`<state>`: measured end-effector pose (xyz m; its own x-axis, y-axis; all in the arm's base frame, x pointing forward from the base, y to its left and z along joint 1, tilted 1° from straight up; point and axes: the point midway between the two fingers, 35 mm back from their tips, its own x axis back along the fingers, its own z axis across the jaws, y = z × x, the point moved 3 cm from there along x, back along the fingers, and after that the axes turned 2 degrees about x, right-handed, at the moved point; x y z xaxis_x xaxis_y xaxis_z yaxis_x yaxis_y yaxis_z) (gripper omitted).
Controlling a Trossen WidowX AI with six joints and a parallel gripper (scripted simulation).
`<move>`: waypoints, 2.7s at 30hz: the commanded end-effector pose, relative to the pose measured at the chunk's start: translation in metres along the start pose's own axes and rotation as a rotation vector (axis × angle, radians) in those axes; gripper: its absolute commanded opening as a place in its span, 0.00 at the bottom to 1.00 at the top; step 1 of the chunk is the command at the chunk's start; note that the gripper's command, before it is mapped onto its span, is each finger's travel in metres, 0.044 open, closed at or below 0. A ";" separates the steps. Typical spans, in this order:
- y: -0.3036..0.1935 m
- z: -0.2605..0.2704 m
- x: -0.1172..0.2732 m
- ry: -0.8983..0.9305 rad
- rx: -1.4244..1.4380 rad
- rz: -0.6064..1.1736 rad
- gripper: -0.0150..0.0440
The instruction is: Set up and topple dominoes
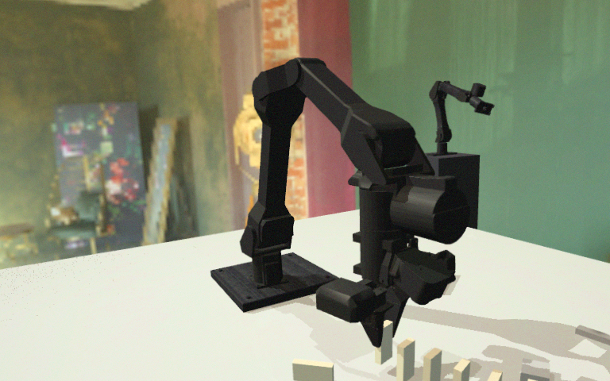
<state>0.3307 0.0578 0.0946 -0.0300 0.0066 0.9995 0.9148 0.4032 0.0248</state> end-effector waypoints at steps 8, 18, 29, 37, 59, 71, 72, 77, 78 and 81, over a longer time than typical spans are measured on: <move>-0.002 0.001 -0.009 0.001 -0.004 0.002 0.44; -0.002 0.001 -0.009 0.001 -0.004 0.002 0.75; 0.001 0.000 0.009 0.001 -0.004 0.002 1.00; 0.000 0.000 0.113 0.001 -0.001 0.003 1.00; -0.035 -0.068 0.046 -0.005 0.553 0.007 1.00; -0.034 -0.069 -0.008 -0.005 0.553 0.008 1.00; -0.035 -0.069 -0.014 -0.005 0.553 0.008 1.00; -0.035 -0.070 -0.019 -0.005 0.553 0.008 1.00; -0.035 -0.070 -0.020 -0.005 0.553 0.008 1.00; -0.036 -0.069 -0.025 -0.005 0.553 0.008 1.00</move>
<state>0.3282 -0.0200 0.0767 -0.0319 0.0139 0.9994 0.5729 0.8196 0.0069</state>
